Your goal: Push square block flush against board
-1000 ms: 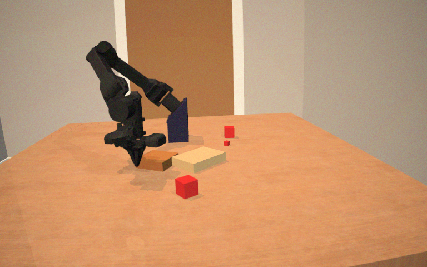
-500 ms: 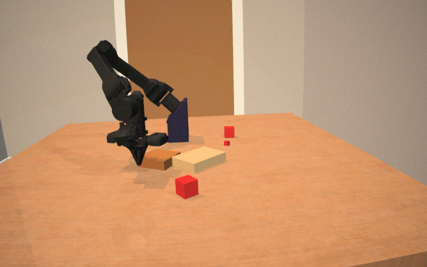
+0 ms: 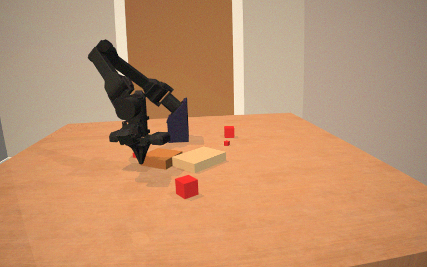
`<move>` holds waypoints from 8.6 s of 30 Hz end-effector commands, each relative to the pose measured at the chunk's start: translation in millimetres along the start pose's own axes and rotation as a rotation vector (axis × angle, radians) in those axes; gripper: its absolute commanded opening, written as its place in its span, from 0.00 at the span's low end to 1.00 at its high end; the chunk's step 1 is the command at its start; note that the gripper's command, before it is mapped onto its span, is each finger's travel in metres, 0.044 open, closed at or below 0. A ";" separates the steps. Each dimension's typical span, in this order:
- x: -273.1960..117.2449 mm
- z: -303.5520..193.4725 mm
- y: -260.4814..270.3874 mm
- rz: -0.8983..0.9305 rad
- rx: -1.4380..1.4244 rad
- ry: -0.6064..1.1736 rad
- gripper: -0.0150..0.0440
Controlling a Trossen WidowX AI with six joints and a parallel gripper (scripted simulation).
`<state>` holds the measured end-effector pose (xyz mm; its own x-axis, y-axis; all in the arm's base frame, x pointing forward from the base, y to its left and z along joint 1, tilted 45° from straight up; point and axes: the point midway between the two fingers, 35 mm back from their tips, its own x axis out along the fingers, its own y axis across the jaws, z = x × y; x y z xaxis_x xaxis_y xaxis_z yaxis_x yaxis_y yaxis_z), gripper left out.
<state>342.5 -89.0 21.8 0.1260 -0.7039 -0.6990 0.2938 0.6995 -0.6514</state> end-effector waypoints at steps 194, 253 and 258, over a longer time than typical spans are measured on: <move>4.0 -39.9 12.9 -0.001 0.159 0.023 0.25; -57.5 -125.0 10.3 0.019 -0.855 0.025 0.25; -56.1 -143.5 7.5 0.020 -1.027 0.024 0.25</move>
<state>215.3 -25.3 18.0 0.1052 -0.6964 -0.7099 -0.5729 0.5411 -0.6157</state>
